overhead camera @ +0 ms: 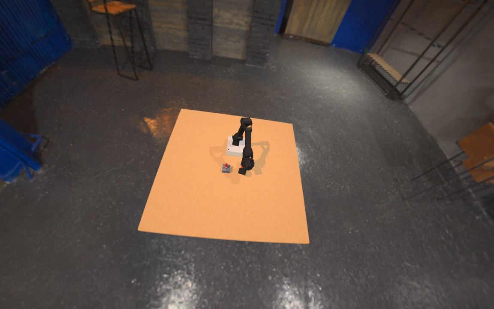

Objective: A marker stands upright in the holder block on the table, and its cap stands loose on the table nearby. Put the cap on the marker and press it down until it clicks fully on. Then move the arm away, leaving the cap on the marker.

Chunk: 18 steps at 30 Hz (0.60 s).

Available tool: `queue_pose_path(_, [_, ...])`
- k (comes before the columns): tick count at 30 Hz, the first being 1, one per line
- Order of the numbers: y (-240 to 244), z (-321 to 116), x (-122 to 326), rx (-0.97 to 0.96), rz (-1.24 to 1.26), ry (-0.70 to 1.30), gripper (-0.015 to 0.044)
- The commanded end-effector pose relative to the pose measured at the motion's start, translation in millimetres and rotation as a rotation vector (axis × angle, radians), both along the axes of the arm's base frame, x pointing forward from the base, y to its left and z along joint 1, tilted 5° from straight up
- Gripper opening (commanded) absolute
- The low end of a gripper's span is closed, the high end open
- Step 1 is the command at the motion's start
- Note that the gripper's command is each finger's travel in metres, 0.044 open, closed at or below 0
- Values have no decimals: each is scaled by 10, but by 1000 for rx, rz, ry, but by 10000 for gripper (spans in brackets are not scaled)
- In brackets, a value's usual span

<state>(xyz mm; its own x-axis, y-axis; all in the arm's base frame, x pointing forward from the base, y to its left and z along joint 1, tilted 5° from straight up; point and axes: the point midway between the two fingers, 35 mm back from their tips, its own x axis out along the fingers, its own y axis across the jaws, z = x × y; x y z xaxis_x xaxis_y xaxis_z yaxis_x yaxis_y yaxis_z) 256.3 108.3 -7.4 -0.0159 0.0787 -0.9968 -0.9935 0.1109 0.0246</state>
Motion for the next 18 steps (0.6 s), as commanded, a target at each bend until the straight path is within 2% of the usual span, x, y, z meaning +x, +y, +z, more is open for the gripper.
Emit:
queue_pose_path(1, [-3, -72, -36, 0, -4, 11, 259])
queue_pose_path(2, [-3, -75, -36, 0, -4, 11, 259])
queue_pose_path(5, [-4, -74, -38, 0, -4, 11, 180])
queue_pose_path(15, [-5, -74, -28, 0, -4, 11, 114])
queue_pose_path(18, [-7, -27, -21, 0, -4, 11, 35])
